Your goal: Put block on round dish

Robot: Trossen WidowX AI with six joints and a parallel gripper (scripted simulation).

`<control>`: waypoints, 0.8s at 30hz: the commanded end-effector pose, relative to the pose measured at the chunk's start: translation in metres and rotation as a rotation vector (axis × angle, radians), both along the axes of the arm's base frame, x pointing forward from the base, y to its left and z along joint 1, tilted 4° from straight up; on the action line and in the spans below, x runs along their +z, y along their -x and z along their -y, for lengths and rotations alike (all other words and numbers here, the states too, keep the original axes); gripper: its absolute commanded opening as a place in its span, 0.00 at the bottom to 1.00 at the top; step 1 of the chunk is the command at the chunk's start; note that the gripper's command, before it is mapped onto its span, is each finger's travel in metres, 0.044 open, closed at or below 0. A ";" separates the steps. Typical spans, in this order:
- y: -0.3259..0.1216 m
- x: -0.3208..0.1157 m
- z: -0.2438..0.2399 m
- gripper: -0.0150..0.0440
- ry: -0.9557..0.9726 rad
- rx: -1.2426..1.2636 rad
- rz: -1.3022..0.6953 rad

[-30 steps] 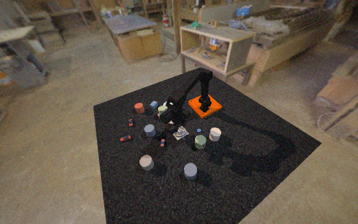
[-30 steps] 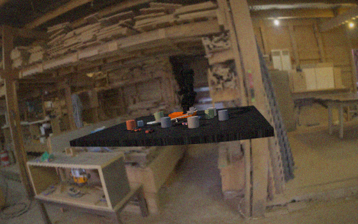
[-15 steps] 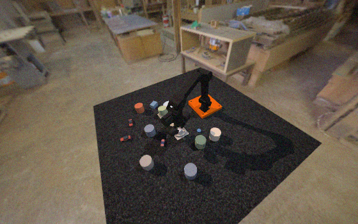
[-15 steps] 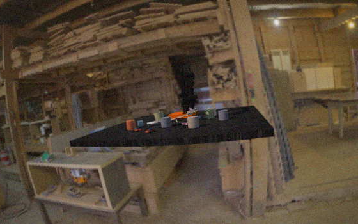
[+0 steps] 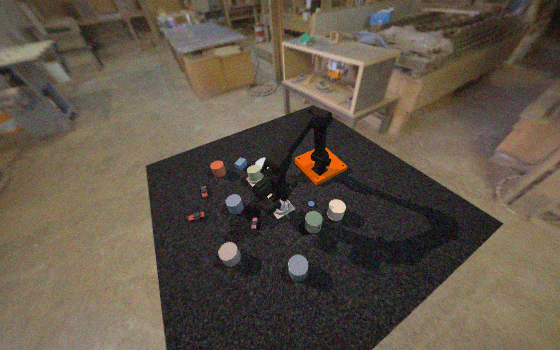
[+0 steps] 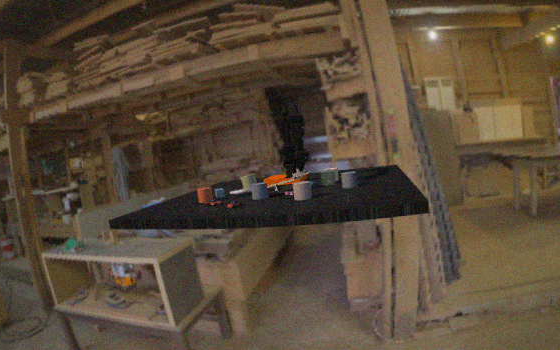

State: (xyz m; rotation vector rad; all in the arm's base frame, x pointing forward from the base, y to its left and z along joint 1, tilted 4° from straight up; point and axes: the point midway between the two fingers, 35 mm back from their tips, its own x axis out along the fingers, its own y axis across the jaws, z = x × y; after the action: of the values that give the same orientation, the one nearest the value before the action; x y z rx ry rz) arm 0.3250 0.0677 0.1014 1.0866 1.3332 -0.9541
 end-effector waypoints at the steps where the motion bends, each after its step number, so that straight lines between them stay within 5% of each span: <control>1: 0.001 -0.002 -0.001 0.43 -0.003 -0.001 -0.004; 5: 0.001 0.001 -0.001 0.25 -0.004 0.002 -0.005; 24: 0.001 0.079 0.005 0.25 -0.003 0.002 -0.004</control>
State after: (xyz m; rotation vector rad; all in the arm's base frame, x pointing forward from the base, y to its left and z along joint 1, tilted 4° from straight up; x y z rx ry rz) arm 0.3243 0.0639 0.1611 1.0830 1.3432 -0.9645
